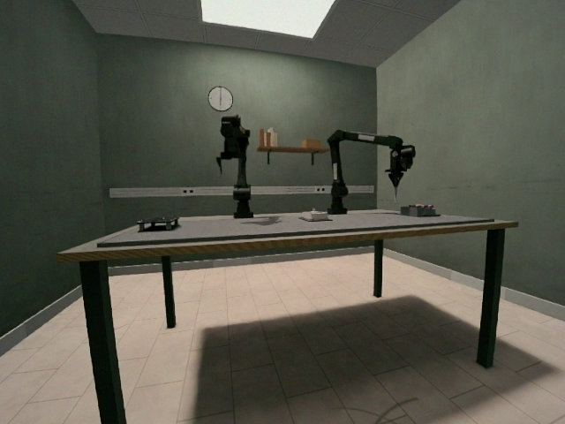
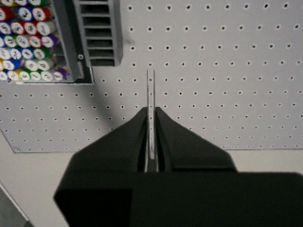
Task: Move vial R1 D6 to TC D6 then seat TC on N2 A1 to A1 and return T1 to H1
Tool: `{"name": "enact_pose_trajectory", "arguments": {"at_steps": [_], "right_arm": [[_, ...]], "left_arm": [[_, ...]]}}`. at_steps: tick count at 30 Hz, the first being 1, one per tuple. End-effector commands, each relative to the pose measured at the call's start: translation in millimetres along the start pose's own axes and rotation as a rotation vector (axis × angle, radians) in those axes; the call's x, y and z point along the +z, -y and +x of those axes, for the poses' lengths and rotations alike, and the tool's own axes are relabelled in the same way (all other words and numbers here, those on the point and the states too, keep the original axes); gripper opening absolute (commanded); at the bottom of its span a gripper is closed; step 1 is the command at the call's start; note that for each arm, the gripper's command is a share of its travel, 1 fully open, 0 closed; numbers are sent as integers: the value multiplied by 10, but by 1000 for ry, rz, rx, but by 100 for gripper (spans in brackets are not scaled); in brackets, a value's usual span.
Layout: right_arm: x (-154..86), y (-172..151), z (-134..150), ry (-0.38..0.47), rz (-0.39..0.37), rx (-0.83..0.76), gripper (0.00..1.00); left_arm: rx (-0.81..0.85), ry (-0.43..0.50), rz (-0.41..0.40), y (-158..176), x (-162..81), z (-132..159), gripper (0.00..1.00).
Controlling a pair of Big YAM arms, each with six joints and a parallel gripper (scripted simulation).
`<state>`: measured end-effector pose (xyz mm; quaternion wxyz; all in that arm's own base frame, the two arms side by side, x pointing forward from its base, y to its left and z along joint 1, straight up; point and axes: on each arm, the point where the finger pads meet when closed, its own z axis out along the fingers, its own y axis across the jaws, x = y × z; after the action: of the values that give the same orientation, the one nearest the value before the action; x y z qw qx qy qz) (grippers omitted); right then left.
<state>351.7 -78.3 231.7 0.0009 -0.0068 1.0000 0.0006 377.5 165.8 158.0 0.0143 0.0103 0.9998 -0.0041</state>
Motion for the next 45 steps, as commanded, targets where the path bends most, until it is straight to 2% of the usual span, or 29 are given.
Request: {"name": "enact_pose_trajectory", "arguments": {"at_steps": [1, 8, 9, 11, 25, 26, 27, 38, 40, 45], "right_arm": [[-124, 20, -70, 33, 9, 9, 100], [-124, 20, -70, 33, 9, 9, 100], [-124, 20, -70, 33, 9, 9, 100], [-124, 20, -70, 33, 9, 9, 100], [-124, 20, -70, 33, 9, 9, 100], [-124, 20, -70, 33, 9, 9, 100], [-124, 20, -70, 33, 9, 9, 100], [-124, 20, -70, 33, 9, 9, 100], [-124, 20, -70, 33, 9, 9, 100], [-124, 20, -70, 33, 9, 9, 100]], "left_arm": [[13, 27, -10, -167, -141, -151, 7], [12, 25, -9, -252, -142, -148, 7], [16, 6, 1, -217, -55, -87, 7], [13, 25, -10, -304, -143, -148, 7], [13, 24, -10, -510, -145, -149, 7], [18, 9, -2, -475, -77, -109, 7], [13, 24, -10, -544, -146, -149, 7], [13, 23, -12, -755, -148, -148, 7], [25, -2, 6, -644, -32, -88, 7], [34, -5, 6, -585, 24, -77, 7]]}}
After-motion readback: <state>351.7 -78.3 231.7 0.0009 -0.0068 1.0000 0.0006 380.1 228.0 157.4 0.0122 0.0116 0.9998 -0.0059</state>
